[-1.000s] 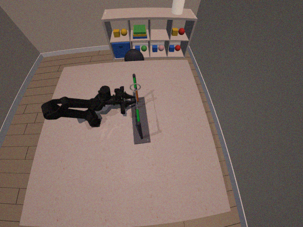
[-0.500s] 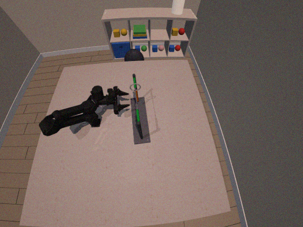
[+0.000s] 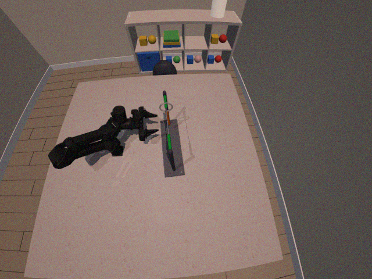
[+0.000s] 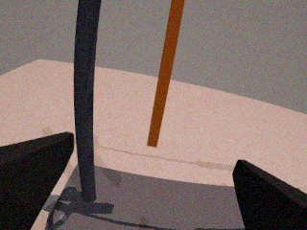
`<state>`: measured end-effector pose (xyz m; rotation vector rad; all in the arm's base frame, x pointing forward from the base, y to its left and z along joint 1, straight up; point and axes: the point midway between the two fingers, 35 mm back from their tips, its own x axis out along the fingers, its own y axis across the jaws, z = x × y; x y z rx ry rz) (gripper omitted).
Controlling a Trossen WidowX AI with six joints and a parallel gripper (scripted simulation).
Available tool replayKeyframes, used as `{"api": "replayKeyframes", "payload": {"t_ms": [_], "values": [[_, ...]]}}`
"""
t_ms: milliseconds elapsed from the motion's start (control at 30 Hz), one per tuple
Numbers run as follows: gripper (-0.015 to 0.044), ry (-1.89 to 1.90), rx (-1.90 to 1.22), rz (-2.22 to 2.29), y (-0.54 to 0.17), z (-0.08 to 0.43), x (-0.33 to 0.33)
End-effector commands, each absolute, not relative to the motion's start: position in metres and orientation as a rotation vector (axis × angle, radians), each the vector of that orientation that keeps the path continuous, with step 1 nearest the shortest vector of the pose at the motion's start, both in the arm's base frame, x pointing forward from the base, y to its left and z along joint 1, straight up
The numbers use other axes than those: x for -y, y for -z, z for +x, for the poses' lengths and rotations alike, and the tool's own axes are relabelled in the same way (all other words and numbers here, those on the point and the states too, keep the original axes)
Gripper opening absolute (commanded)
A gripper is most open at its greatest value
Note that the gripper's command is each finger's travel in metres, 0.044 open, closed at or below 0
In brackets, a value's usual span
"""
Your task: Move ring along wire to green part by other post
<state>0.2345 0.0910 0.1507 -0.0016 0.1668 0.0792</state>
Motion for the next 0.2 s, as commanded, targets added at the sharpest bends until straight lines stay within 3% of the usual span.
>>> {"api": "replayKeyframes", "payload": {"t_ms": [0,167], "values": [[0.044,-0.076,-0.17,0.0,-0.1496,0.2342,-0.0904],[0.044,-0.076,-0.17,0.0,-0.1496,0.2342,-0.0904]]}}
